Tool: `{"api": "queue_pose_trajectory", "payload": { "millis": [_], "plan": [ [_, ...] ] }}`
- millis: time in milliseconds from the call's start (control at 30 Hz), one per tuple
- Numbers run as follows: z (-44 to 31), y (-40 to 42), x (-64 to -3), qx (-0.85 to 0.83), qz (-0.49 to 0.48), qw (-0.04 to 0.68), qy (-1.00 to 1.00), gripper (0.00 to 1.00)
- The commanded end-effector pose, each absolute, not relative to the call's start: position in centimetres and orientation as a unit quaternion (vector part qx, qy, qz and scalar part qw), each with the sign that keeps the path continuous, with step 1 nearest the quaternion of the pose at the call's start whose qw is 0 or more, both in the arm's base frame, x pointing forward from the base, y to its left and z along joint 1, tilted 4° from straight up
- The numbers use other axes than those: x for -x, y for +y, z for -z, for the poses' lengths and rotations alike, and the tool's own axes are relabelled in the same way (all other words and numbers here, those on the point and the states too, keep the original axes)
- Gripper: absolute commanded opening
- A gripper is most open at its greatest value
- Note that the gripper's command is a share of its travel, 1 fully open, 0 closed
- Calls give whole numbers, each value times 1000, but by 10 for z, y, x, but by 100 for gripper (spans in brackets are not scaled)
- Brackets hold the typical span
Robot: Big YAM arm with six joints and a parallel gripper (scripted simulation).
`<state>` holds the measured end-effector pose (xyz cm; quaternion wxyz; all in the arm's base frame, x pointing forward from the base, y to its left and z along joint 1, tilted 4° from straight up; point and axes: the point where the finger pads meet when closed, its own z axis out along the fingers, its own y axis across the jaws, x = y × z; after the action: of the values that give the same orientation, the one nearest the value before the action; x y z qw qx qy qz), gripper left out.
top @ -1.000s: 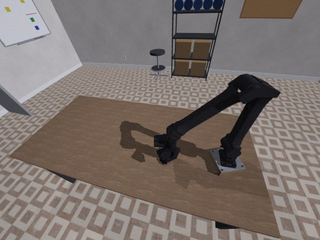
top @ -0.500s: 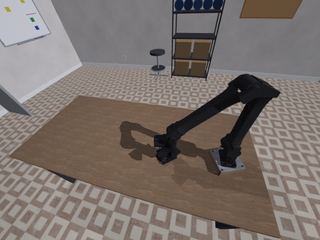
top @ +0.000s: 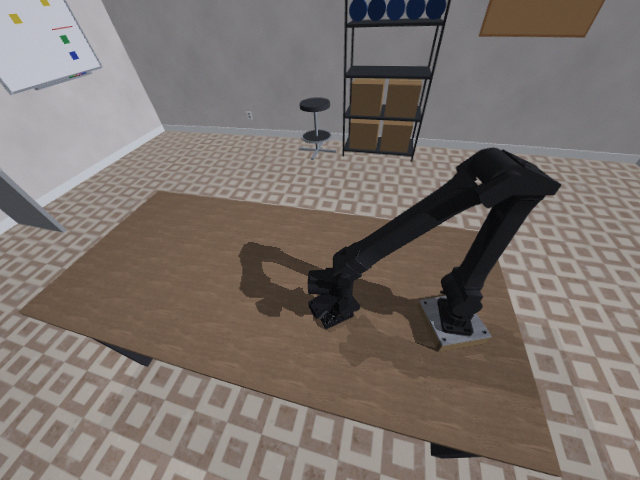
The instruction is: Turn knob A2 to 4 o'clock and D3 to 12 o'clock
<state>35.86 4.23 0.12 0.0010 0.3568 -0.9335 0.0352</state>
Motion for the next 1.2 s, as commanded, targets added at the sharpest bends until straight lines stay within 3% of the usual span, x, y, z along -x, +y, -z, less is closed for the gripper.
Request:
{"api": "queue_pose_trajectory", "payload": {
  "millis": [0, 1133, 1167],
  "plan": [
    [-10, 41, -383, -317, -41, -21, -947, 7],
    [-10, 40, -383, -286, -41, -23, -957, 7],
    [-10, 40, -383, -286, -41, -23, -957, 18]
  ]
}}
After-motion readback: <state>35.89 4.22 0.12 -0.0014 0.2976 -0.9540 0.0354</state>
